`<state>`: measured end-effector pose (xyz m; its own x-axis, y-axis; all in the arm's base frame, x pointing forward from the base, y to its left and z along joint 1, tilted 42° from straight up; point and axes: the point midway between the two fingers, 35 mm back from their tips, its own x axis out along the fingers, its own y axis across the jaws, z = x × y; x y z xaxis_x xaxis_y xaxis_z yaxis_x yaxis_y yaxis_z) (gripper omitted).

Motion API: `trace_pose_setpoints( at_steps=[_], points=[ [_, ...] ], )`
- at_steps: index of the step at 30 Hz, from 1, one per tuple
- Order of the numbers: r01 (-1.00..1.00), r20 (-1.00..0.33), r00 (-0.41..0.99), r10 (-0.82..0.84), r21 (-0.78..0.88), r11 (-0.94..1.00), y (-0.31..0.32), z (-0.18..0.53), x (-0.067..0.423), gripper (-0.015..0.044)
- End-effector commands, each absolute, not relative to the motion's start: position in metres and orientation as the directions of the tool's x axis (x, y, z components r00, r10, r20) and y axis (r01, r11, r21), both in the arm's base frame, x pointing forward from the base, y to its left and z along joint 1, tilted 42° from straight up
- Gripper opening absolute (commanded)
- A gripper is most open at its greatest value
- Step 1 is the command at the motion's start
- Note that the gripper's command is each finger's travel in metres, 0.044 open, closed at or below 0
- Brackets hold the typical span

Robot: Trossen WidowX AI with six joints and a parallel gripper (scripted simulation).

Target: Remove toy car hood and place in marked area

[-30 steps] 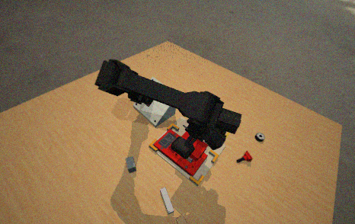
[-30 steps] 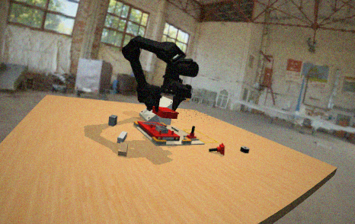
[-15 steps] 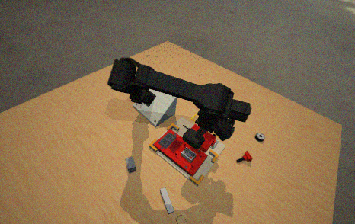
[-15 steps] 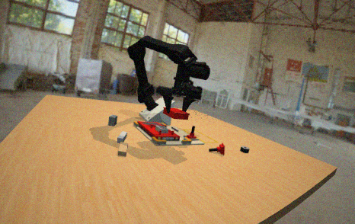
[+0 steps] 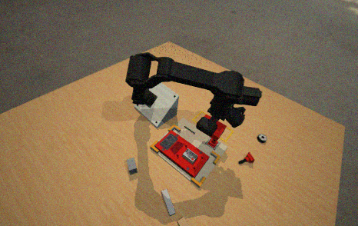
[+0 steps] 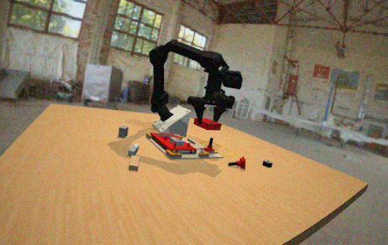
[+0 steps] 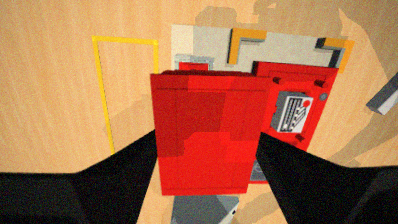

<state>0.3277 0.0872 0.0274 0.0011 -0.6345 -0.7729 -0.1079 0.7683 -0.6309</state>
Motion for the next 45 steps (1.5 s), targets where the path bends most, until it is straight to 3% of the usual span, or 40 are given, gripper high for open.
trace_pose_setpoints(
  at_steps=[1, 23, 45],
  points=[
    [-0.099, -0.781, 0.004, -0.624, -0.621, 0.777, 0.105, 0.016, 0.326, 0.0000],
    [-0.071, -0.759, 0.002, -0.651, -0.649, 0.757, 0.166, -0.040, 0.297, 0.0000],
    [-0.071, -0.759, 0.003, -0.651, -0.650, 0.757, 0.160, -0.048, 0.297, 0.0000]
  ],
)
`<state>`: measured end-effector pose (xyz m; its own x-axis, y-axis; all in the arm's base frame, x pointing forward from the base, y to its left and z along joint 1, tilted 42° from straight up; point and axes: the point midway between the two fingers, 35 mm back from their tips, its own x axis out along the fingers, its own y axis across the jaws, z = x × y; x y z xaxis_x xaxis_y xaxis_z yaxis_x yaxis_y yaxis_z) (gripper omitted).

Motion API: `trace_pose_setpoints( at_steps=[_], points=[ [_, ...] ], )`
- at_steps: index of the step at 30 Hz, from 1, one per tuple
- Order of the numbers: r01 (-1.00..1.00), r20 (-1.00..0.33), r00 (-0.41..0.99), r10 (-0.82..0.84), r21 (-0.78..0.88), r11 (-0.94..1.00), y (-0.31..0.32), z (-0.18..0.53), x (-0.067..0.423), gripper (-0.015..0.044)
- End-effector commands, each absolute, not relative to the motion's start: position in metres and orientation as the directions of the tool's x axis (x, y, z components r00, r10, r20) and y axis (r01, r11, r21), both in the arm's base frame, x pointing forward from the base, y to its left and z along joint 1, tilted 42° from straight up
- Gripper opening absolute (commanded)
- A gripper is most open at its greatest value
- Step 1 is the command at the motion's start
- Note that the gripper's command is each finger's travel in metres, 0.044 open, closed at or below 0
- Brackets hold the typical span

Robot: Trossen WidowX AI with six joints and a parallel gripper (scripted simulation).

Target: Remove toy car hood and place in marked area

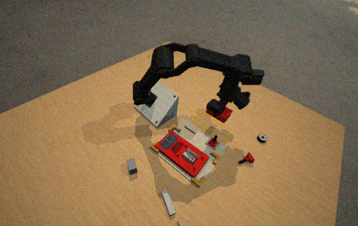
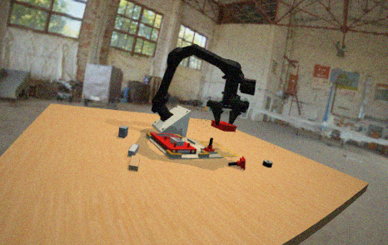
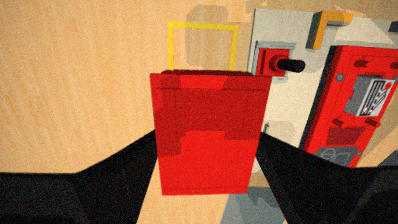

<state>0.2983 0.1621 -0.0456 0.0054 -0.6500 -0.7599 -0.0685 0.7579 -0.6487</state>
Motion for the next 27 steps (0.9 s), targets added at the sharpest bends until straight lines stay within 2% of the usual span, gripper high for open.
trace_pose_setpoints(
  at_steps=[1, 27],
  points=[
    [-0.071, -0.759, 0.003, -0.651, -0.650, 0.757, 0.160, -0.049, 0.297, 0.0000],
    [-0.071, -0.759, 0.003, -0.651, -0.650, 0.757, 0.151, -0.060, 0.298, 0.0000]
  ],
)
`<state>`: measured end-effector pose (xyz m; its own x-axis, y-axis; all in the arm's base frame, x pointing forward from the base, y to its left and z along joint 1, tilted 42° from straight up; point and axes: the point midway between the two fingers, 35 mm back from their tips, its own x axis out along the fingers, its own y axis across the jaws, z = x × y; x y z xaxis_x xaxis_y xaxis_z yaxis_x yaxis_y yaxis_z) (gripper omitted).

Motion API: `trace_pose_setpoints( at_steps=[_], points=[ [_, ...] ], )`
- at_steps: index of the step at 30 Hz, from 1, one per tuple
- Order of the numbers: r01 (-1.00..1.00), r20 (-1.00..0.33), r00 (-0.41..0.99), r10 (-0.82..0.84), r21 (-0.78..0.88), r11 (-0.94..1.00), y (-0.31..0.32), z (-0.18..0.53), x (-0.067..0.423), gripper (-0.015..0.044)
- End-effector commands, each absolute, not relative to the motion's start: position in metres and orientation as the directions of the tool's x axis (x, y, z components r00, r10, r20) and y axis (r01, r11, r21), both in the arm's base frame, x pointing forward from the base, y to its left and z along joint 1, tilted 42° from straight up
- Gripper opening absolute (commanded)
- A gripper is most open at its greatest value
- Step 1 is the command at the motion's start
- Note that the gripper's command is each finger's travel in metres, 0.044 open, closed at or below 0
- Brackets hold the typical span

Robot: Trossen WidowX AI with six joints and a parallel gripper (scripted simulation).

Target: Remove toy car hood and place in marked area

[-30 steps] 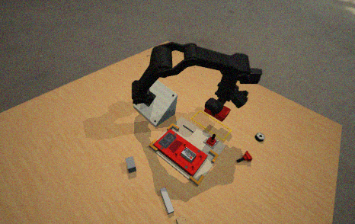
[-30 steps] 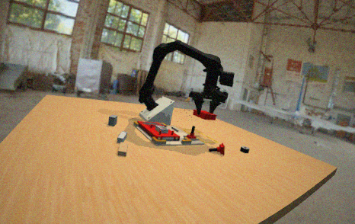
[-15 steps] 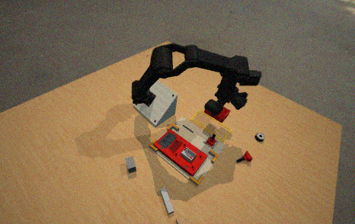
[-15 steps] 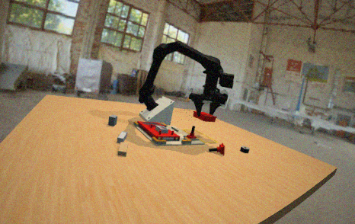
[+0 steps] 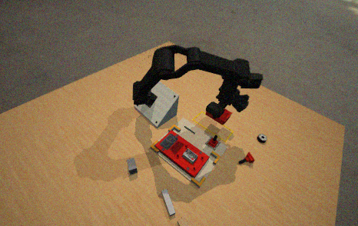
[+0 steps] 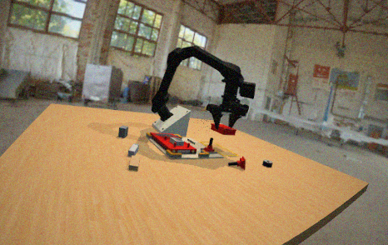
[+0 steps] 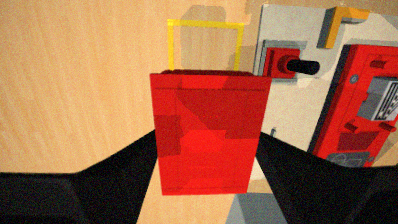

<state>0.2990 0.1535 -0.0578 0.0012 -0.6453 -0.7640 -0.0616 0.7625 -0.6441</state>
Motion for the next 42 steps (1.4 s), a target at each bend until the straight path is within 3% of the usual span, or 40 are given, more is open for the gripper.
trace_pose_setpoints(
  at_steps=[1, 42],
  points=[
    [-0.071, -0.759, 0.003, -0.651, -0.650, 0.757, 0.150, -0.060, 0.298, 0.0000],
    [-0.070, -0.759, 0.003, -0.651, -0.650, 0.757, 0.135, -0.078, 0.298, 0.0000]
  ],
)
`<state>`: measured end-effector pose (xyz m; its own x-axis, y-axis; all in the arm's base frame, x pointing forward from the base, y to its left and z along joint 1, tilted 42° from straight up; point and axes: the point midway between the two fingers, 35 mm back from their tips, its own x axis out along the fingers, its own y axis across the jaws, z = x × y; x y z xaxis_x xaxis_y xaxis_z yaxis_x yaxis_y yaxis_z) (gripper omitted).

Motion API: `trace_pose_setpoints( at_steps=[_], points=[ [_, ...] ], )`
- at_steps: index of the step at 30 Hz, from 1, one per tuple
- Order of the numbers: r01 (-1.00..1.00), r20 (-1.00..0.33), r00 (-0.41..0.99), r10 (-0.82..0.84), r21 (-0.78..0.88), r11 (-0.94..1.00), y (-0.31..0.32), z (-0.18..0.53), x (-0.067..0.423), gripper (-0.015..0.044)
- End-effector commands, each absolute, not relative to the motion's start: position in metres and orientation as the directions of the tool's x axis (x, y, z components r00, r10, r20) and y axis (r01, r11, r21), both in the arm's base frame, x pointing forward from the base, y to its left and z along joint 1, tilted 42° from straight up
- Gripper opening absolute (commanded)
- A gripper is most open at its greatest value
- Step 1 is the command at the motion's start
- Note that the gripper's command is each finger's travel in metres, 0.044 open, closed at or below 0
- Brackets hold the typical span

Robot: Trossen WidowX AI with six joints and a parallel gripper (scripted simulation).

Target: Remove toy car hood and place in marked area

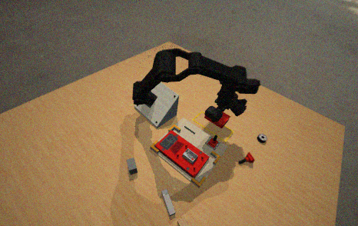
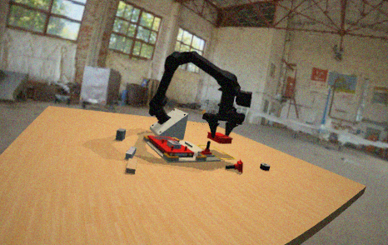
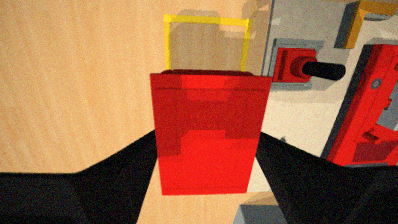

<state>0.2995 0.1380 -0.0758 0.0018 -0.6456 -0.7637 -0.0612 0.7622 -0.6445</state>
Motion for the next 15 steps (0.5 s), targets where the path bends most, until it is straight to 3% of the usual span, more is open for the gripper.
trace_pose_setpoints(
  at_steps=[1, 15],
  points=[
    [-0.070, -0.759, 0.003, -0.651, -0.650, 0.757, 0.1346, -0.0782, 0.2984, 0.0000],
    [-0.070, -0.758, 0.003, -0.652, -0.650, 0.756, 0.1292, -0.0839, 0.2981, 0.0000]
  ],
)
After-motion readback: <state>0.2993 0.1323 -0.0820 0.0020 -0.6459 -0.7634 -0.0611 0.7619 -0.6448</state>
